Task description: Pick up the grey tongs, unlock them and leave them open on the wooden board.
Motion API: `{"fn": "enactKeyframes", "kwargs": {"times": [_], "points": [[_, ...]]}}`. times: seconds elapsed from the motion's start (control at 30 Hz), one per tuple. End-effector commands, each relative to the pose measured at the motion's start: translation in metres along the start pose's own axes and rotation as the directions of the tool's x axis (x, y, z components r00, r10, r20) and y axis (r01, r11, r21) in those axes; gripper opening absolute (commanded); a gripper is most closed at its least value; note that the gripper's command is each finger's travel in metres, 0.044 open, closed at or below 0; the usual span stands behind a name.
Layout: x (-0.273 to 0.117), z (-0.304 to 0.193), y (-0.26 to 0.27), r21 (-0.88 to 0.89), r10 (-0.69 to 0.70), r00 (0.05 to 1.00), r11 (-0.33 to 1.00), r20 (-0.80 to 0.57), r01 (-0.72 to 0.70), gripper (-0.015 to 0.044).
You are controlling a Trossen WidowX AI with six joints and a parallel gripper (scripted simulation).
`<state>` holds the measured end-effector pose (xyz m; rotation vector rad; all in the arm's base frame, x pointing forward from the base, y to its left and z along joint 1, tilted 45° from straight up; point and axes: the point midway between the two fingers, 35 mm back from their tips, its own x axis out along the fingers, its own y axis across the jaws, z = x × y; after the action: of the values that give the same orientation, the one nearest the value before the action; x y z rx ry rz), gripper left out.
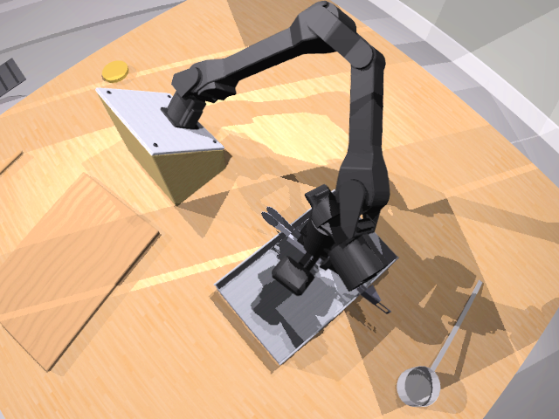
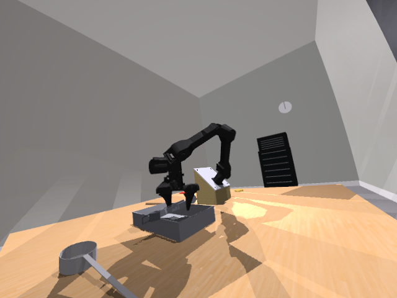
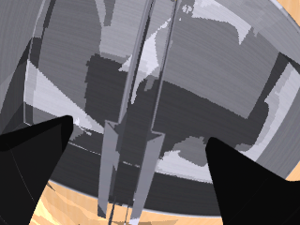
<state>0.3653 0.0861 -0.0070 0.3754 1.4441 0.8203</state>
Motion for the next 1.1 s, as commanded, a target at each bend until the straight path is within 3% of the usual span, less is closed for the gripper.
{"fn": "enactKeyframes", "kwargs": {"times": [0.0,0.4,0.8,1.07], "points": [[0.006,0.0,0.0,0.008,0.006,1.0,1.0,0.003,-0.006,0.044],[0.024,-0.002,0.001,0.008,0.009,1.0,1.0,0.003,-0.009,0.044],[0.021,-0.001,0.001,0.0,0.002,1.0,1.0,0.0,-0.002,0.0125],[0.021,-0.001,0.001,0.0,0.002,1.0,1.0,0.0,-0.002,0.0072]]}}
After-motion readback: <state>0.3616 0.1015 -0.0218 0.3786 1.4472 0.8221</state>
